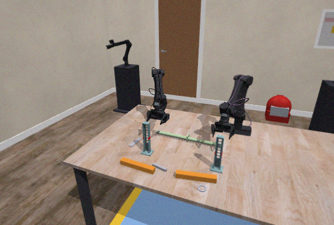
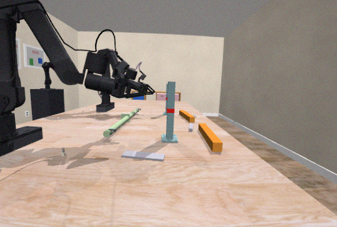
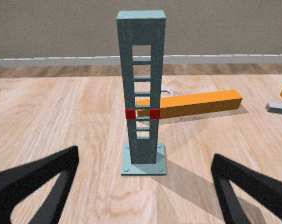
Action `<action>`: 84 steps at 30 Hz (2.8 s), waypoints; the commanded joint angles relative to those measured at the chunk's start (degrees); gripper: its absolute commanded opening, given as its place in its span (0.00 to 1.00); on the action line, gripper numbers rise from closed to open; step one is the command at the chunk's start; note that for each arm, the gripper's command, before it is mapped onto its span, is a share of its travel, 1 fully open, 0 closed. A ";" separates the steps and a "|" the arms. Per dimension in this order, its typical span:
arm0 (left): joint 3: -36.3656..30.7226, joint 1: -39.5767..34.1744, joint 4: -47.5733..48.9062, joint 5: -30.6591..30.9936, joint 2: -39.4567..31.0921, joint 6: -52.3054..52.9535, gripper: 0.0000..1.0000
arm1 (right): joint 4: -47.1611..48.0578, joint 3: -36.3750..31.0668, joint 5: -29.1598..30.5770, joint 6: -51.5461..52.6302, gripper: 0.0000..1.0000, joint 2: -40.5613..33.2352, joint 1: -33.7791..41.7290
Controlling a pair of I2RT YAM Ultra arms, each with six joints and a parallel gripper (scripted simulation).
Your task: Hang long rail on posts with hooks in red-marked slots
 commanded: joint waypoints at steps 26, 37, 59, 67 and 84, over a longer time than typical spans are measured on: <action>4.11 -8.78 -21.95 2.69 -1.76 23.69 0.48 | -8.64 1.45 -0.96 -8.29 0.48 -0.93 2.12; 9.06 -16.53 -40.44 3.55 -2.24 39.14 0.48 | -29.33 5.16 -3.51 -22.32 0.48 -2.68 6.68; 13.14 -21.57 -60.03 1.98 0.81 54.68 0.48 | -66.88 14.89 -5.43 -42.37 0.48 -4.31 14.32; 13.34 -21.74 -59.32 1.95 0.53 54.00 0.48 | -72.18 15.68 -3.63 -44.37 0.48 -0.18 18.36; 14.16 -20.48 -57.73 2.15 2.36 55.03 0.48 | -67.88 15.02 -4.08 -45.51 0.48 2.77 16.19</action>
